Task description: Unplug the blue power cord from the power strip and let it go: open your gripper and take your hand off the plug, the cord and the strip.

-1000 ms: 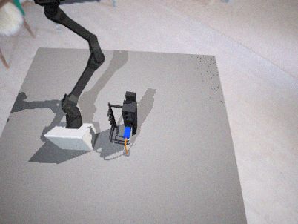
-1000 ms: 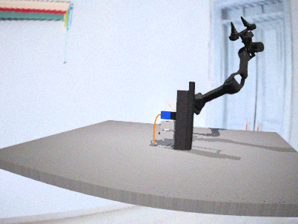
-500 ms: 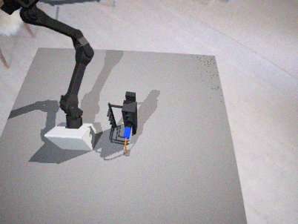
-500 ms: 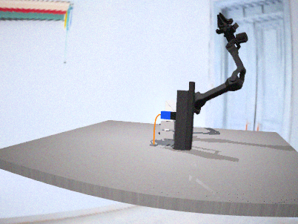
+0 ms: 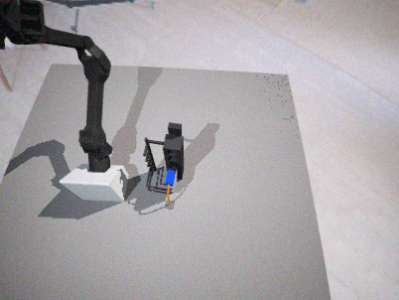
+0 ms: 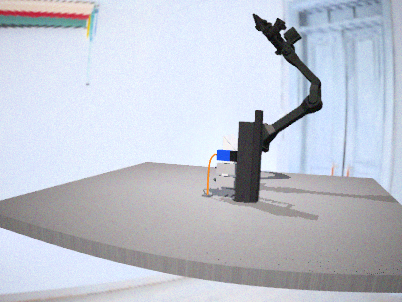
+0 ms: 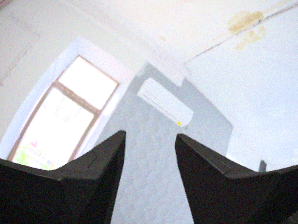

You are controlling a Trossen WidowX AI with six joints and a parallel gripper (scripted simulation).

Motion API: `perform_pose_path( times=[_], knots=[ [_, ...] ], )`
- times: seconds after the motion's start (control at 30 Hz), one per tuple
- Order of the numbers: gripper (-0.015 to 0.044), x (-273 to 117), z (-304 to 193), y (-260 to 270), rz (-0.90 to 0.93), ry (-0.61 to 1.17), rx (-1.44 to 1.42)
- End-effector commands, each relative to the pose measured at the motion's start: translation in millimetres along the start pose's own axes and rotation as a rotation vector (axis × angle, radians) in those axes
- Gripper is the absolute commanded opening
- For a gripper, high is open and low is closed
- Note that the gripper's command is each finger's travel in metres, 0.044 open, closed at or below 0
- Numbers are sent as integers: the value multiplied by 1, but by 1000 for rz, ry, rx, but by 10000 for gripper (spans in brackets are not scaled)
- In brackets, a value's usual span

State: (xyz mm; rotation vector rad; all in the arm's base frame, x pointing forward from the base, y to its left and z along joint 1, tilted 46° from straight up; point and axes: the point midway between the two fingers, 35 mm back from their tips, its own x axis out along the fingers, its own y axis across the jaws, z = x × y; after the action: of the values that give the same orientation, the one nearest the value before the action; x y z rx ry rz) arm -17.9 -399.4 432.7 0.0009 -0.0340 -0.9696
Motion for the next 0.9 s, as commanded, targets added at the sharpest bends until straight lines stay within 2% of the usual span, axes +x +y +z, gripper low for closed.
perform_pose_path(
  times=[0.0,0.23,0.43,0.63,0.87],
  knots=[
    [160,42,-58,18,72,145,250],
    [160,90,-151,75,154,444,598],
    [160,107,-231,135,151,740,815],
    [160,100,-294,199,133,1046,951],
    [160,56,-367,285,30,1513,1029]
  ],
)
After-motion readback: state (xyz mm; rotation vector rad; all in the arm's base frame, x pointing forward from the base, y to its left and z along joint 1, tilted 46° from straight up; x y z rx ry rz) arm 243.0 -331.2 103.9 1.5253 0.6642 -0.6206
